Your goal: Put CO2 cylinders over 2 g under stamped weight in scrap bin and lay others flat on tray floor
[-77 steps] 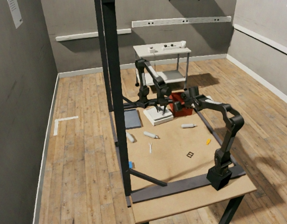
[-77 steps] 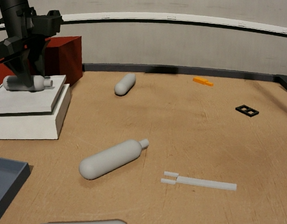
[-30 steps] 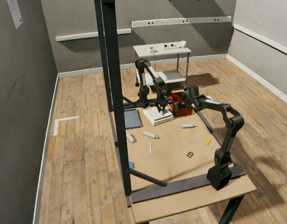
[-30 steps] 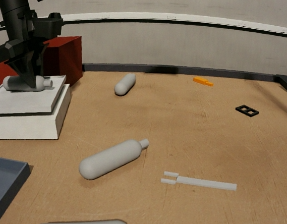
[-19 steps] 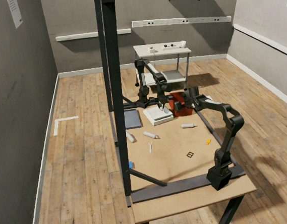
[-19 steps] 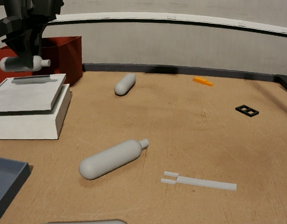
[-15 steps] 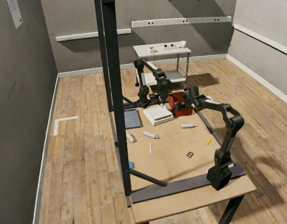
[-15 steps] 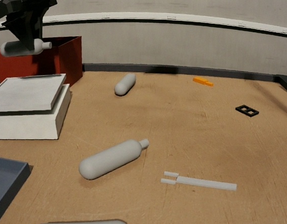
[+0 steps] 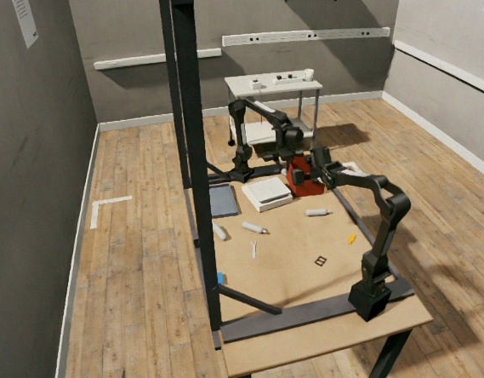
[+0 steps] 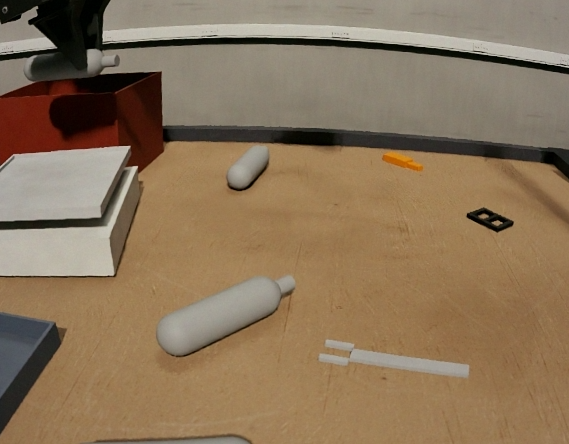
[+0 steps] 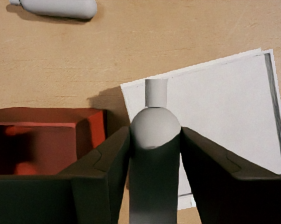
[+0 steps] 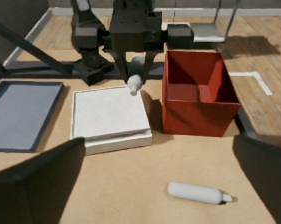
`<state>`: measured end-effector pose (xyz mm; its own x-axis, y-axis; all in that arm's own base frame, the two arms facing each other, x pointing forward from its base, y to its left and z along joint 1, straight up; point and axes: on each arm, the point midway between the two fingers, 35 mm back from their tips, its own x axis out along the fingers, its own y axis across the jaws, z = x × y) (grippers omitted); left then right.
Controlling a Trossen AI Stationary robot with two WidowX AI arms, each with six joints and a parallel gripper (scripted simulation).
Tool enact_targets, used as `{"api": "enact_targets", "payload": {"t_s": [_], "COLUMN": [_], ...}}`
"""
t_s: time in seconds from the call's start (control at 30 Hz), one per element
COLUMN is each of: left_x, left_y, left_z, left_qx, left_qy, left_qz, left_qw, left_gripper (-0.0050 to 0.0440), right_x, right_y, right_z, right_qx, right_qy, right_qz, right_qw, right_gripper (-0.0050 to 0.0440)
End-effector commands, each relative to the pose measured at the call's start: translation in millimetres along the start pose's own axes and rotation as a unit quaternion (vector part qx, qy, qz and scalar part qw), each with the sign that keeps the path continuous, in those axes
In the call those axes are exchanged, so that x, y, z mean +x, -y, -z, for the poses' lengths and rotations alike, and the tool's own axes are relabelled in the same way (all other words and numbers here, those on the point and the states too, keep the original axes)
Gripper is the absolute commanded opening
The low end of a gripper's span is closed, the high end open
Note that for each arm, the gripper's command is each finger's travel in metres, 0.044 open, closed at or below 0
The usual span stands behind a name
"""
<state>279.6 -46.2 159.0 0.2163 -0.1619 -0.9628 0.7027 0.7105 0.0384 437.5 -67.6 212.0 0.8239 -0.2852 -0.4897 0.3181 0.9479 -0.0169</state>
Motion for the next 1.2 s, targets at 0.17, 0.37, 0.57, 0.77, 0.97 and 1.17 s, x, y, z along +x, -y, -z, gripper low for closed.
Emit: {"api": "enact_targets", "payload": {"t_s": [0.17,0.37,0.57,0.77,0.97,1.17], "left_x": [-19.3,-20.6,-1.8,1.6,-0.5,-2.1], "left_y": [-102.0,-140.6,-144.2,-145.6,-145.3,-145.0], "left_z": [14.3,56.1,76.9,79.1,78.3,77.7], "left_qx": [0.047,0.046,-0.011,-0.025,-0.021,-0.019], "left_qy": [0.034,0.014,0.009,0.011,0.011,0.011], "left_qz": [-0.043,-0.041,-0.003,0.002,-0.001,-0.004], "left_qw": [0.997,0.998,1.0,1.0,1.0,1.0], "left_gripper": [-0.005,-0.005,-0.005,-0.005,0.0096,0.0191], "right_x": [-1.3,-4.6,-4.7,-4.6,-8.6,-8.6], "right_y": [7.0,9.3,9.4,10.1,10.7,10.7], "right_z": [-7.0,-7.7,-7.3,-7.2,-13.7,-13.7], "right_qx": [0.07,0.093,0.094,0.093,0.097,0.097], "right_qy": [0.05,0.07,0.07,0.07,0.077,0.077], "right_qz": [0.127,0.166,0.168,0.169,0.166,0.166], "right_qw": [0.988,0.979,0.979,0.979,0.978,0.978], "right_gripper": [0.044,0.044,0.044,0.044,0.044,0.044]}}
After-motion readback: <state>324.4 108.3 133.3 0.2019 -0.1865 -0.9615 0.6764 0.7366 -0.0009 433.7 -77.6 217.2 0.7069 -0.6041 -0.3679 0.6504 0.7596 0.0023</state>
